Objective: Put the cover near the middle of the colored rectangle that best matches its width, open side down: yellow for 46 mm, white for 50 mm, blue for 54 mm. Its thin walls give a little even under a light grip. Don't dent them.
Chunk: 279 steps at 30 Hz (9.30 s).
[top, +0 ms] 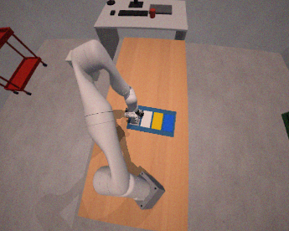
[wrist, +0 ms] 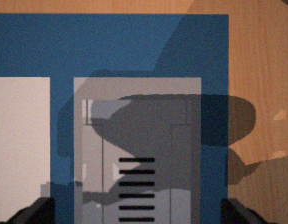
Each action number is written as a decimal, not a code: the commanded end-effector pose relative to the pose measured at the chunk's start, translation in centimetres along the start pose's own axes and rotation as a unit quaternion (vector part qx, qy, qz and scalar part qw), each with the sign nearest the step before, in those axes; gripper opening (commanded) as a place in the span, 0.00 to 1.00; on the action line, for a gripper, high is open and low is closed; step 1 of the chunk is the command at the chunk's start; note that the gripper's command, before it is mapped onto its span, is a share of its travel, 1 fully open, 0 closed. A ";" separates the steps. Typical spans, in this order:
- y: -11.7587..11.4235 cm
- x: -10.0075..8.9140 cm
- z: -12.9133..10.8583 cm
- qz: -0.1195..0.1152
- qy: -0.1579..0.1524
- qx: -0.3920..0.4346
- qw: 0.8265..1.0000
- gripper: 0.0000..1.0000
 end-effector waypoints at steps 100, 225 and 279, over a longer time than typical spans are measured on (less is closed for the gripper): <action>-0.1 1.7 0.3 -0.001 -0.003 -0.002 1.000 0.73; -0.1 -3.9 0.1 -0.001 -0.003 -0.002 1.000 0.00; -2.1 -4.1 0.2 -0.002 -0.001 -0.001 1.000 0.00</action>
Point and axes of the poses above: the point where the finger pads meet when closed, its own x axis out along the fingers, its own y axis across the jaws, z = x × y, the point moved 10 cm from there along -x, back along the fingers, and after that the axes turned 5 degrees about x, right-handed, at the moved point
